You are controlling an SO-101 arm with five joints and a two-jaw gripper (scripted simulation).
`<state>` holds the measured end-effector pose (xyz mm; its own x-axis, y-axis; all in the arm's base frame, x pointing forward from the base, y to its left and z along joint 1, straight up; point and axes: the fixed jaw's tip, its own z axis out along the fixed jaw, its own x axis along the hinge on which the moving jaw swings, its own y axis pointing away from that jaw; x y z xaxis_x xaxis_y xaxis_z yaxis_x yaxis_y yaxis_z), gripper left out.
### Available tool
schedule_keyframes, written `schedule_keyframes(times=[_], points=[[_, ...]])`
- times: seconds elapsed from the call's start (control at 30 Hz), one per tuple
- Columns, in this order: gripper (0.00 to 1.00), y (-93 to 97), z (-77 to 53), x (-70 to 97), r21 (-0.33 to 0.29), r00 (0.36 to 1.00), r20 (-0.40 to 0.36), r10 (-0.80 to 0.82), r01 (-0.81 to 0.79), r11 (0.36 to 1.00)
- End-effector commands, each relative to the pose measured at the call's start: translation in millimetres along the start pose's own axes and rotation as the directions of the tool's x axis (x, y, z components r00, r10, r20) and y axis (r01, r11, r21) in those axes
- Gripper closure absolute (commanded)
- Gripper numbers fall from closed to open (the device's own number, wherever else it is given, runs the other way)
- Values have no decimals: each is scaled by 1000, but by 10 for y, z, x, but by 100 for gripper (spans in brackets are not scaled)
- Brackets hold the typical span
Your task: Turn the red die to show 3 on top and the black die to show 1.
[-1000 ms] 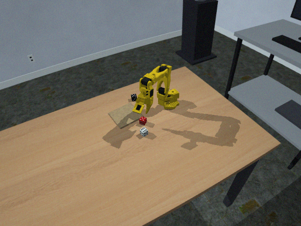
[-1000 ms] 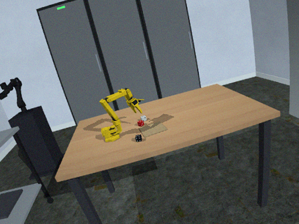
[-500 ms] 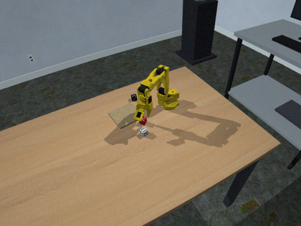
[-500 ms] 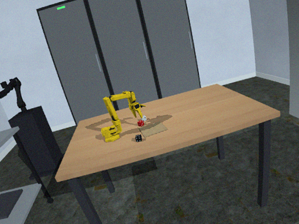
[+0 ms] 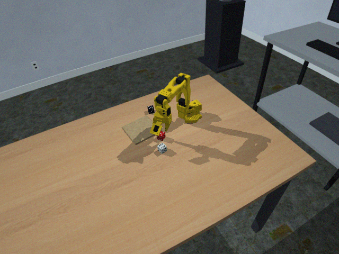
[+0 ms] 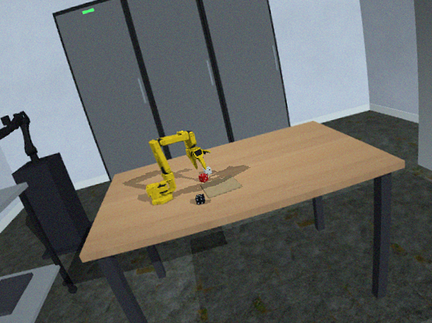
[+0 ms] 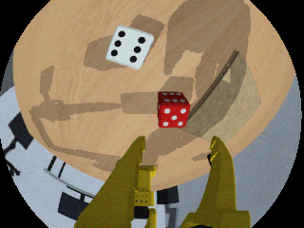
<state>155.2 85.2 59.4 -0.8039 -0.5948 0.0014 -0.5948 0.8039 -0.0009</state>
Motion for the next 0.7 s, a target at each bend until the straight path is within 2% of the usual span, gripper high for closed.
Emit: schedule_keyframes(times=[0.0,0.27,0.67], points=[[65,6,-59,-49,5,999,33,-17,17,1000],[65,5,-32,-54,5,999,33,-17,17,1000],[65,2,105,-71,5,999,33,-17,17,1000]])
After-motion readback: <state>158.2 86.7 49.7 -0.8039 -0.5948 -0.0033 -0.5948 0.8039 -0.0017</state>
